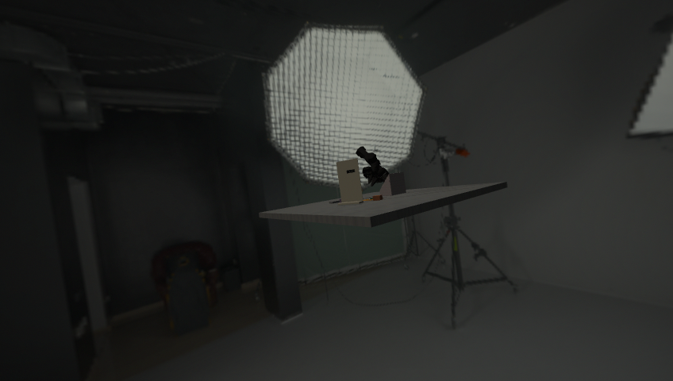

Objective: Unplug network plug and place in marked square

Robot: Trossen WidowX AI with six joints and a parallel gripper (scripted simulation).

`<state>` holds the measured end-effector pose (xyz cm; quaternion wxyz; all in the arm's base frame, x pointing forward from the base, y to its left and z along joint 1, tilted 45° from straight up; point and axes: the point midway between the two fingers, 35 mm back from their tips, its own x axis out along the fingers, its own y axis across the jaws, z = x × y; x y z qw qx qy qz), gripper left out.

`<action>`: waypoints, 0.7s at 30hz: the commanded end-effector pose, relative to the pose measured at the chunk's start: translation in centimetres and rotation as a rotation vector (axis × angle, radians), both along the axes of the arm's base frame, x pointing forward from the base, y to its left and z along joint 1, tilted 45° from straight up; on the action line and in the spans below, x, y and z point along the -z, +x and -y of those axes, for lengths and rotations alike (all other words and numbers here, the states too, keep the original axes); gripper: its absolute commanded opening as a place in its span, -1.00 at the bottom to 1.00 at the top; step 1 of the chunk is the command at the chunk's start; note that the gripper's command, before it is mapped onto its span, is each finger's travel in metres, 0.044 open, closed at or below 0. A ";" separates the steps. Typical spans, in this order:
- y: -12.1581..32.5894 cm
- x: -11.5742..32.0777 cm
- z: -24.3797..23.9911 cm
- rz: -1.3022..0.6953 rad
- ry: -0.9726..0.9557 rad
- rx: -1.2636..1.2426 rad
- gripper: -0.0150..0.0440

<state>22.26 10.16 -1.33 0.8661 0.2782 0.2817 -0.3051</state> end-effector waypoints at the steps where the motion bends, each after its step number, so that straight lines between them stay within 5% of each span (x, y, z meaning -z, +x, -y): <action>1: -0.1 -0.5 -0.3 0.006 0.002 0.002 0.04; 21: -0.5 -2.5 -2.3 0.001 0.001 -0.001 0.04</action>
